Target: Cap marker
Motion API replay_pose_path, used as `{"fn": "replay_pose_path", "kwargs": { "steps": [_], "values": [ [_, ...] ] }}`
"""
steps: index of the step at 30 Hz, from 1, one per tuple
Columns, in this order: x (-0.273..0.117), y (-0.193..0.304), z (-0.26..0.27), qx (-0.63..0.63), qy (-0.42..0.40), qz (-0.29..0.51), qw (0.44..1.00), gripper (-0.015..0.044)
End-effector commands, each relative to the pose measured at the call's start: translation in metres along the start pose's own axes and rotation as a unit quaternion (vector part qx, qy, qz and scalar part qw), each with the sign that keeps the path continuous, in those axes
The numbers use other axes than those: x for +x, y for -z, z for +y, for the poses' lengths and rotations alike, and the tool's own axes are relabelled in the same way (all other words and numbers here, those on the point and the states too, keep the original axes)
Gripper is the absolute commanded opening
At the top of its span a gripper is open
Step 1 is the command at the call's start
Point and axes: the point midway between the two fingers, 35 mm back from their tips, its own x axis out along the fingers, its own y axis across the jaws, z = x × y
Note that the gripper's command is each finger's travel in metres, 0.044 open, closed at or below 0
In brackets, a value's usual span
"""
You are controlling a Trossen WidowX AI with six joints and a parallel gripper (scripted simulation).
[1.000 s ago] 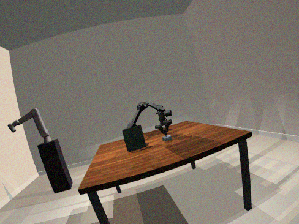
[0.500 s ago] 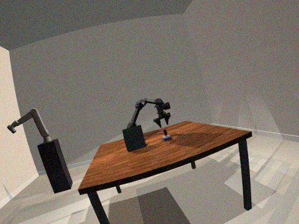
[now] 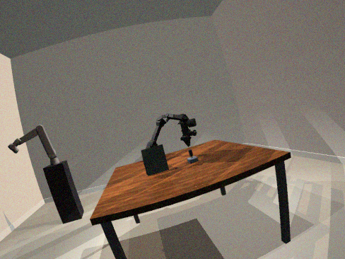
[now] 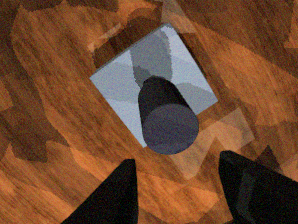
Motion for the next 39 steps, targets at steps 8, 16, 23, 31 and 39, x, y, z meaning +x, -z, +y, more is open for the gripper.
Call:
{"fn": "replay_pose_path", "kwargs": {
  "steps": [8,16,23,31,39],
  "values": [
    [0.003,0.001,-0.001,-0.264,0.0,-0.002,0.965,0.0],
    [0.003,0.001,-0.001,-0.264,0.0,-0.002,0.965,0.0],
    [0.009,0.001,-0.001,-0.264,0.0,-0.002,0.965,0.0],
    [0.022,0.001,-0.001,-0.264,0.0,-0.002,0.965,0.0],
    [0.034,0.001,-0.001,-0.264,-0.001,-0.002,0.965,0.0]
  ]
}}
